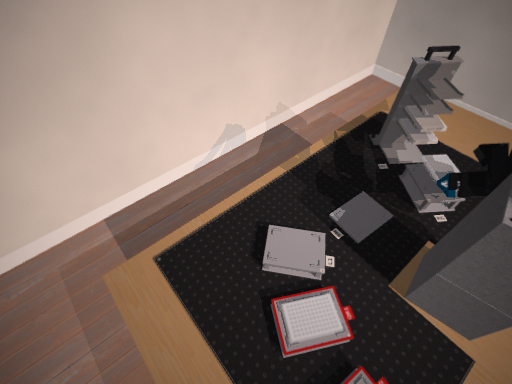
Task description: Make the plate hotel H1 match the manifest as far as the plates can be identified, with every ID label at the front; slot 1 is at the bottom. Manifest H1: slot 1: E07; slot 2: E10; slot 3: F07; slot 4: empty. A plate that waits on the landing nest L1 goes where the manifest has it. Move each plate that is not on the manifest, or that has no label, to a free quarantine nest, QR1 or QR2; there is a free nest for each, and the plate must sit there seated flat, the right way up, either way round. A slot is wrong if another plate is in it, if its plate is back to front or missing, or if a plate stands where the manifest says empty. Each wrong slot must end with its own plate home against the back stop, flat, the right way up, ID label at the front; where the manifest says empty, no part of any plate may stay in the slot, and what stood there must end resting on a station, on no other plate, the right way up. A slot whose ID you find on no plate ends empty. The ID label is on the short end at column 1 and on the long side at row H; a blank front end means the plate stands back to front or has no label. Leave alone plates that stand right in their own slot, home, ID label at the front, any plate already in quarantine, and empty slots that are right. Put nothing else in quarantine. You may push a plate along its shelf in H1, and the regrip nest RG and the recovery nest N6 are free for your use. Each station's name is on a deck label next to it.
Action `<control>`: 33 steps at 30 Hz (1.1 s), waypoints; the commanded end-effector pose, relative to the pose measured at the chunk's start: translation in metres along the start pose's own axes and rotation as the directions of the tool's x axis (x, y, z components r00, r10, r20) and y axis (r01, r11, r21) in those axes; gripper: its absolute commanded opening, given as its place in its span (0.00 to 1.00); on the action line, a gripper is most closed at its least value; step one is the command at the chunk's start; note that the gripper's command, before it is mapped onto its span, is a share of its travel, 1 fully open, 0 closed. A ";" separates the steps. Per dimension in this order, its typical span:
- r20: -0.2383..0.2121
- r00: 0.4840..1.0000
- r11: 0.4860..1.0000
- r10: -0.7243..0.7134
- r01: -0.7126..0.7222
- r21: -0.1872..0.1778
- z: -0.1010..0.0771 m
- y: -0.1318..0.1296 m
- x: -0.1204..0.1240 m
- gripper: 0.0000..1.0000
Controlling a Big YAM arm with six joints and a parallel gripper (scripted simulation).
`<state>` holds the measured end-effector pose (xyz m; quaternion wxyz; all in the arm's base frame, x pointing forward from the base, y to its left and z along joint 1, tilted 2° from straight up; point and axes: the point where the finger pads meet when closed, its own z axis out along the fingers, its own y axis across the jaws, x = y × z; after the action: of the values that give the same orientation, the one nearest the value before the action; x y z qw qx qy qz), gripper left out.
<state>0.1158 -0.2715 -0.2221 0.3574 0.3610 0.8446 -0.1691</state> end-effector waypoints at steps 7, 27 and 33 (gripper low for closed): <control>-0.016 1.000 1.000 0.007 -0.007 -0.012 -0.021 0.006 -0.008 0.86; -0.015 1.000 1.000 0.007 -0.007 -0.012 -0.033 0.006 -0.020 0.86; -0.015 1.000 1.000 0.007 -0.007 -0.013 -0.037 0.007 -0.024 0.86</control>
<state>0.1156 -0.2701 -0.1932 0.3570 0.3613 0.8448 -0.1685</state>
